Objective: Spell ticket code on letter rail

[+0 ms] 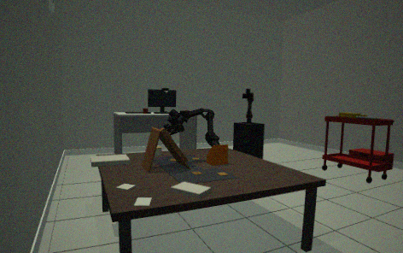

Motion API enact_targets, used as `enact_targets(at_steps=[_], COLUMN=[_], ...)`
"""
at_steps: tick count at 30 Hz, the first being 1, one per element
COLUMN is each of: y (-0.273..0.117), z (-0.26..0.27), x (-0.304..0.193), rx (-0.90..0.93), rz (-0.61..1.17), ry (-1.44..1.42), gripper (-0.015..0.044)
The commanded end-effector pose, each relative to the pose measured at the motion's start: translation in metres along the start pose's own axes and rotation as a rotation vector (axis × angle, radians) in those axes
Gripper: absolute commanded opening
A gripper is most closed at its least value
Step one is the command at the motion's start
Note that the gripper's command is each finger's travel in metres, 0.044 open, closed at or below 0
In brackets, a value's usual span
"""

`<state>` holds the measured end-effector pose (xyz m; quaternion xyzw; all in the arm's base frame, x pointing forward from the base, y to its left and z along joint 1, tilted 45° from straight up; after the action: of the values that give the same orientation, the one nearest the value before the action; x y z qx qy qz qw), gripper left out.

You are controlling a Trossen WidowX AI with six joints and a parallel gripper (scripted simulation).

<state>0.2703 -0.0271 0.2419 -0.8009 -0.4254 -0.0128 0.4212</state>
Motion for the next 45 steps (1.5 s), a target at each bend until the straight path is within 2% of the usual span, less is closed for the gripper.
enact_targets(at_steps=[1,21,35,45], y=[-0.007,-0.056,-0.010,-0.010], z=[-0.009,-0.064,-0.082,-0.083], x=[-0.009,-0.072,-0.076,-0.076], rx=[-0.046,-0.381,-0.384,-0.384], rz=[-0.003,0.064,0.063,0.063], ry=[0.016,0.169,0.168,0.168], gripper=[0.0000,0.0000,0.0000,0.0000])
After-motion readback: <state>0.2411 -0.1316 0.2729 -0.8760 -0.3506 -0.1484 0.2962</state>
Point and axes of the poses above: the point midway between the two fingers, 35 mm back from their tips, its own y axis out along the fingers, its own z axis across the jaws, x = y × z, the point moved 10 cm from there along -y, back along the fingers, and after that the axes turned 8 degrees about -y, right-handed, at the moved point
